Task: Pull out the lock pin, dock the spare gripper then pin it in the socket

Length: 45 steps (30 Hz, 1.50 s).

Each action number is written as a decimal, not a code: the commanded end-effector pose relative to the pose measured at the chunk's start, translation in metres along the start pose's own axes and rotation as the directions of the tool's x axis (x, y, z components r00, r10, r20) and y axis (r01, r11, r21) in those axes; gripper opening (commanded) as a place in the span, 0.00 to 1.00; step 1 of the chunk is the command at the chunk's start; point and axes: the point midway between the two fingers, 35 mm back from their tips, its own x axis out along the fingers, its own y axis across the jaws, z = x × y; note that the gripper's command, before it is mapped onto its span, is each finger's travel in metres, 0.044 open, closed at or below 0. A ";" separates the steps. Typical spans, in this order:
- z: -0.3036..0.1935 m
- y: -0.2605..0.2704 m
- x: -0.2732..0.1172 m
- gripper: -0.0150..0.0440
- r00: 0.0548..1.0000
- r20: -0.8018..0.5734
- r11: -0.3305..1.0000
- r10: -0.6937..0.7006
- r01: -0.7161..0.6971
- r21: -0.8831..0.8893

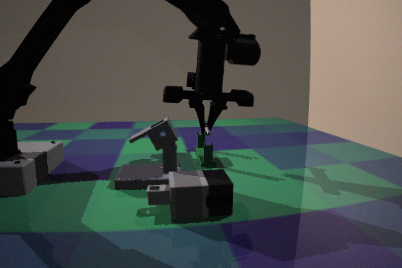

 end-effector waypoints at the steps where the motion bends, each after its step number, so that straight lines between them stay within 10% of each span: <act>1: -0.002 0.000 -0.003 0.25 1.000 -0.001 1.000 -0.004 0.004 -0.008; 45: -0.006 -0.001 0.038 0.25 1.000 0.004 1.000 -0.015 0.015 -0.009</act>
